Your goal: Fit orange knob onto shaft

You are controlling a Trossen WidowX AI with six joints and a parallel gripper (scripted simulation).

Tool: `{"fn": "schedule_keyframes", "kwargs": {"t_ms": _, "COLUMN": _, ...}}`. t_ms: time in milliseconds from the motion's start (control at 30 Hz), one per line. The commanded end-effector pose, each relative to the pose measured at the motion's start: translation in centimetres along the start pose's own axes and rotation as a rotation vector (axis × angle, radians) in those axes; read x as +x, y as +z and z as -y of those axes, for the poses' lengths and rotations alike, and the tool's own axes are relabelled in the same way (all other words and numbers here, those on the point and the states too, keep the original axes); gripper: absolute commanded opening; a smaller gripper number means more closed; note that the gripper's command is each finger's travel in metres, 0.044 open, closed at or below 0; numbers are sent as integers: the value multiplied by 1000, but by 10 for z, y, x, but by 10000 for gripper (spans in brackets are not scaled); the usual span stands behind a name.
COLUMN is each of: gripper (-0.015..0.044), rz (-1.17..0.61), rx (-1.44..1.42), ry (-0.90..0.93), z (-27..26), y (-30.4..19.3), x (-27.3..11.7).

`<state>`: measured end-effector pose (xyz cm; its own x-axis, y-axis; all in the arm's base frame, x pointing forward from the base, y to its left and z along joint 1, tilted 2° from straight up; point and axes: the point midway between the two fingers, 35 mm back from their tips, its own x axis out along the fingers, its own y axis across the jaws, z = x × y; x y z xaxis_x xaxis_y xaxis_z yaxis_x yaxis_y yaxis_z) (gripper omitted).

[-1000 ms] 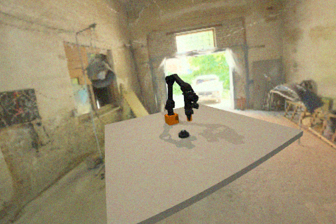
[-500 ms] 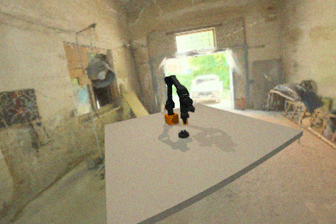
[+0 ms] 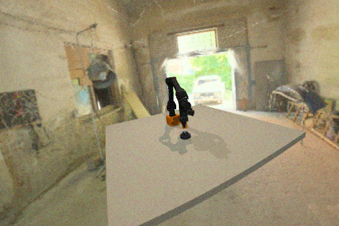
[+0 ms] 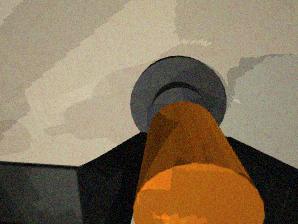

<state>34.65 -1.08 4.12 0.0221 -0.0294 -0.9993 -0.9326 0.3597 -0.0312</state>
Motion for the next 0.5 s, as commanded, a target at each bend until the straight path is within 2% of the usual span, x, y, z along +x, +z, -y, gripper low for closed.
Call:
{"fn": "schedule_keyframes", "kwargs": {"t_ms": 0, "gripper": 0, "rz": -3, "rx": -1, "ry": 1, "z": 1, "y": -2, "x": 14}}
{"fn": "schedule_keyframes", "kwargs": {"t_ms": 467, "gripper": 0, "rz": -3, "rx": 3, "ry": 1, "z": 3, "y": -2, "x": 14}}
